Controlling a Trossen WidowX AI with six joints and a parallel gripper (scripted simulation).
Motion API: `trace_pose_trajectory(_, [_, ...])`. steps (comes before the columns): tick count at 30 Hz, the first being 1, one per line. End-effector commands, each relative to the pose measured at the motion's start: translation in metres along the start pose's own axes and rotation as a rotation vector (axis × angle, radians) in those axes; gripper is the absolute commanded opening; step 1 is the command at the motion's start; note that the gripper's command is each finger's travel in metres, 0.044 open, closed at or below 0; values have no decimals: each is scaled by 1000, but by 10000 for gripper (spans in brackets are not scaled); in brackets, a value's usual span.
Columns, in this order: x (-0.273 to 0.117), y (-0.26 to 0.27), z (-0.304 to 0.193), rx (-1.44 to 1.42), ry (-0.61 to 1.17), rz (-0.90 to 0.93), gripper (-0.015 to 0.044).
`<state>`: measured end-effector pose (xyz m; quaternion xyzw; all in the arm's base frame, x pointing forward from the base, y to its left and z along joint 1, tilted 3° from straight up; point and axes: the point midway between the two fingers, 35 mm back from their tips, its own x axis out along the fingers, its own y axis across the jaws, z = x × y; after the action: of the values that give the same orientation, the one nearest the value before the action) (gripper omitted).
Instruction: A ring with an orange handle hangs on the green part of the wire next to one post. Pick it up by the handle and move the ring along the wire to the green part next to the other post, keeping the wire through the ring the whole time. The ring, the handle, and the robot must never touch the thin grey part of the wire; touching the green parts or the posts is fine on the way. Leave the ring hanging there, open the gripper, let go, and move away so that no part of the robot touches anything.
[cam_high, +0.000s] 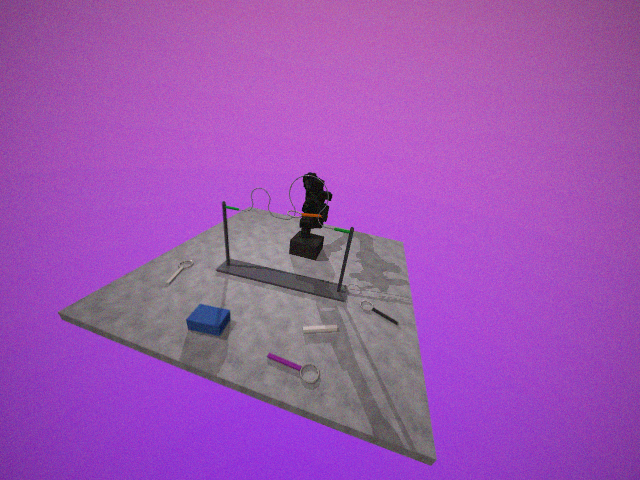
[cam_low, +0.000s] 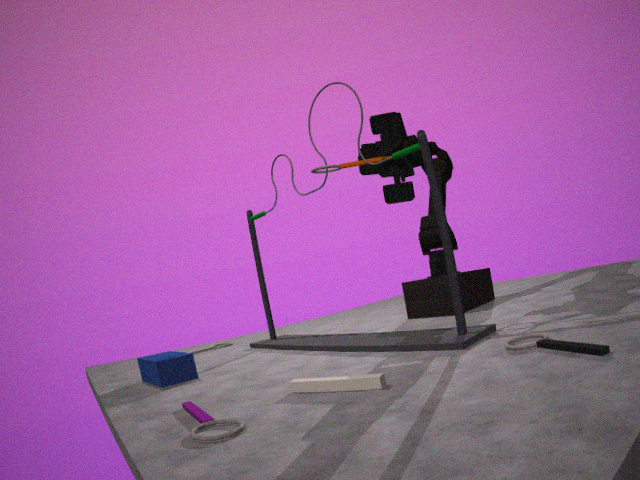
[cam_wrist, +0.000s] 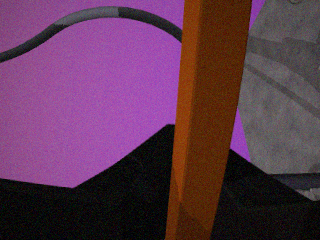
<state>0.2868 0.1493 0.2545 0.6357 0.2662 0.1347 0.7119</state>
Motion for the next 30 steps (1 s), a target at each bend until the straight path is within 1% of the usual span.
trace_pose_trajectory(1, [-2,14,0,55,9,42,-150])
trace_pose_trajectory(30, [-17,69,13,375,49,222,-150])
